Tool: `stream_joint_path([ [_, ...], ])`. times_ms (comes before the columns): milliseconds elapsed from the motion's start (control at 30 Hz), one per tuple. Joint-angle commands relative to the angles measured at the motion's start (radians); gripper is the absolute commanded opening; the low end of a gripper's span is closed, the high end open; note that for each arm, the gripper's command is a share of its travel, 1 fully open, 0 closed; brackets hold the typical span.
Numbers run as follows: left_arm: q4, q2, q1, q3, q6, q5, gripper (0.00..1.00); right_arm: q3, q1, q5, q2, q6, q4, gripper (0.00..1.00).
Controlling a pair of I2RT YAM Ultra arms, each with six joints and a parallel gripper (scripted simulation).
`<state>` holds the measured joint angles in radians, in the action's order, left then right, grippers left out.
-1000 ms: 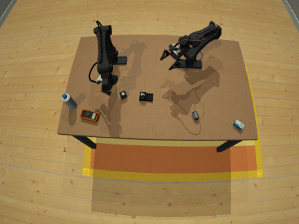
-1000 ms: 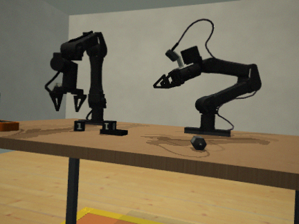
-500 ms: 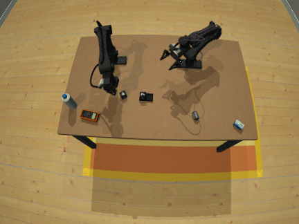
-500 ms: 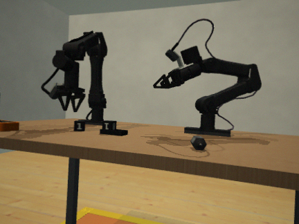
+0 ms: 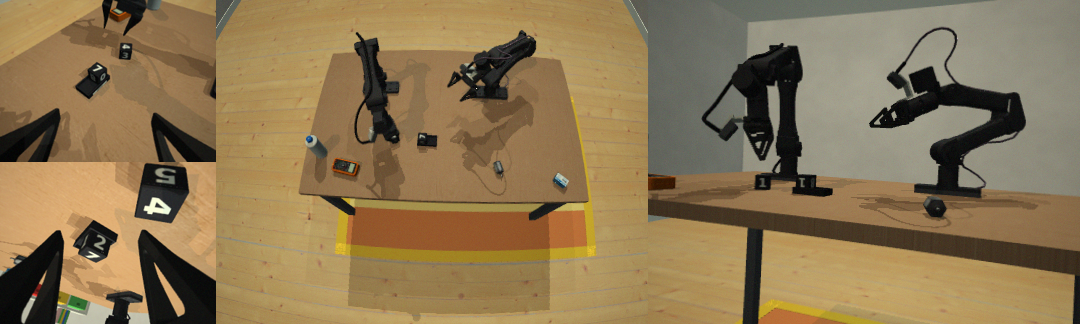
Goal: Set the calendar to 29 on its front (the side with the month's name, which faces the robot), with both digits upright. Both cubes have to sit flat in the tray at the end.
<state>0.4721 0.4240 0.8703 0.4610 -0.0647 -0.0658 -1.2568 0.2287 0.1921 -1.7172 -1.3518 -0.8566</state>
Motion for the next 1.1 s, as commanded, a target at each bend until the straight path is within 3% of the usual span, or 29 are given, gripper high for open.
stream_joint_path([
  [0,-0.003,-0.010,-0.004,0.032,-0.002,-0.008,1.00,-0.055,0.028,0.047,-0.011,0.180,0.055,0.64],
  [133,-0.003,-0.010,-0.004,0.032,-0.002,-0.008,1.00,-0.067,0.041,0.057,-0.021,0.246,0.064,0.64],
  [633,-0.003,-0.010,-0.004,0.032,-0.002,-0.008,1.00,-0.163,0.141,0.098,-0.100,0.791,0.070,0.64],
  [700,-0.003,-0.010,-0.004,0.032,-0.002,-0.008,1.00,-0.163,0.141,0.098,-0.100,0.791,0.070,0.64],
  [1067,-0.003,-0.010,-0.004,0.032,-0.002,-0.008,1.00,-0.234,0.219,0.117,-0.158,1.215,0.032,0.64],
])
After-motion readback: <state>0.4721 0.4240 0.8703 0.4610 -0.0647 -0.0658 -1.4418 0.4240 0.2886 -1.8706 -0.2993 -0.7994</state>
